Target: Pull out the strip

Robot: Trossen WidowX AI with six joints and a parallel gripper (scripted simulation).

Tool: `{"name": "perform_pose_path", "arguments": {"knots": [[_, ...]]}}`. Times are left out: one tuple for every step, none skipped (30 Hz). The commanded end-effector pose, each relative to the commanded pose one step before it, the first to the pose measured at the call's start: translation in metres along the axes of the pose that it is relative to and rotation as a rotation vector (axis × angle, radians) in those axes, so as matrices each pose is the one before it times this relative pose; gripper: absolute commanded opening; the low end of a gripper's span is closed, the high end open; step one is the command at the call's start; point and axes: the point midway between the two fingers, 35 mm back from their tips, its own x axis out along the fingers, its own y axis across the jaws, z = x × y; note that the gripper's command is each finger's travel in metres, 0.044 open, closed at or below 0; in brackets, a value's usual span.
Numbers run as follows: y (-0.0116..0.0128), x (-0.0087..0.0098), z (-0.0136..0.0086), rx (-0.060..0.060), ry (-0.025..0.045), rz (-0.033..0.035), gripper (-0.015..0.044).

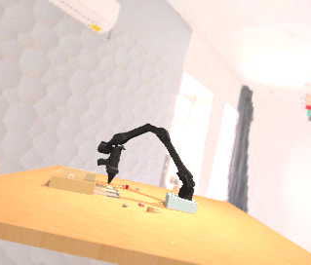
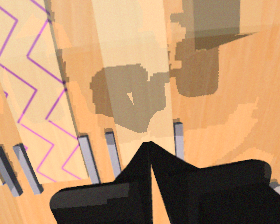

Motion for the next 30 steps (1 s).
{"name": "perform_pose_path", "arguments": {"knots": [[-0.00026, 0.00750, -0.00051, -0.0021, 0.00366, -0.00438, 0.0000], [0.00008, 0.00162, -0.00001, 0.0000, 0.00001, 0.00001, 0.0000], [0.00008, 0.00162, -0.00002, 0.0000, 0.00001, 0.00001, 0.0000], [0.00009, 0.00162, -0.00003, 0.0000, 0.00001, 0.00001, 0.0000], [0.00009, 0.00161, -0.00003, 0.0000, 0.00001, 0.00001, 0.0000], [0.00008, 0.00131, -0.00003, 0.0000, 0.00001, 0.00001, 0.0000], [0.00005, 0.00078, -0.00002, 0.0000, 0.00000, 0.00000, 0.0000], [0.00002, 0.00026, -0.00001, 0.0000, 0.00000, 0.00000, 0.0000], [0.00000, 0.00000, 0.00000, 0.0000, 0.00000, 0.00000, 0.0000], [0.00000, 0.00000, 0.00000, 0.0000, 0.00000, 0.00000, 0.0000], [0.00000, 0.00000, 0.00000, 0.0000, 0.00000, 0.00000, 0.0000], [0.00000, 0.00000, 0.00000, 0.0000, 0.00000, 0.00000, 0.0000], [0.00000, 0.00000, 0.00000, 0.0000, 0.00000, 0.00000, 0.0000], [0.00000, 0.00000, 0.00000, 0.0000, 0.00000, 0.00000, 0.0000], [0.00000, 0.00000, 0.00000, 0.0000, 0.00000, 0.00000, 0.0000], [0.00000, 0.00000, 0.00000, 0.0000, 0.00000, 0.00000, 0.0000], [-0.00004, 0.00010, 0.00002, 0.0000, 0.00000, 0.00000, 0.0000], [0.00000, 0.00000, 0.00000, 0.0000, 0.00000, 0.00000, 0.0000], [0.00000, 0.00012, 0.00000, 0.0000, 0.00000, 0.00000, 0.0000], [0.00000, 0.00008, 0.00000, 0.0000, 0.00000, 0.00000, 0.0000], [0.00000, 0.00010, 0.00000, 0.0000, 0.00000, 0.00000, 0.0000], [0.00000, 0.00000, 0.00000, 0.0000, 0.00000, 0.00000, 0.0000], [0.00000, 0.00000, 0.00000, 0.0000, 0.00000, 0.00000, 0.0000], [0.00000, 0.00000, 0.00000, 0.0000, 0.00000, 0.00000, 0.0000], [0.00000, 0.00000, 0.00000, 0.0000, 0.00000, 0.00000, 0.0000], [0.00000, 0.00000, 0.00000, 0.0000, 0.00000, 0.00000, 0.0000], [0.00000, 0.00000, 0.00000, 0.0000, 0.00000, 0.00000, 0.0000], [0.00000, 0.00000, 0.00000, 0.0000, 0.00000, 0.00000, 0.0000], [0.00000, 0.00010, 0.00000, 0.0000, 0.00000, 0.00000, 0.0000], [0.00000, 0.00010, 0.00000, 0.0000, 0.00000, 0.00000, 0.0000]]}}
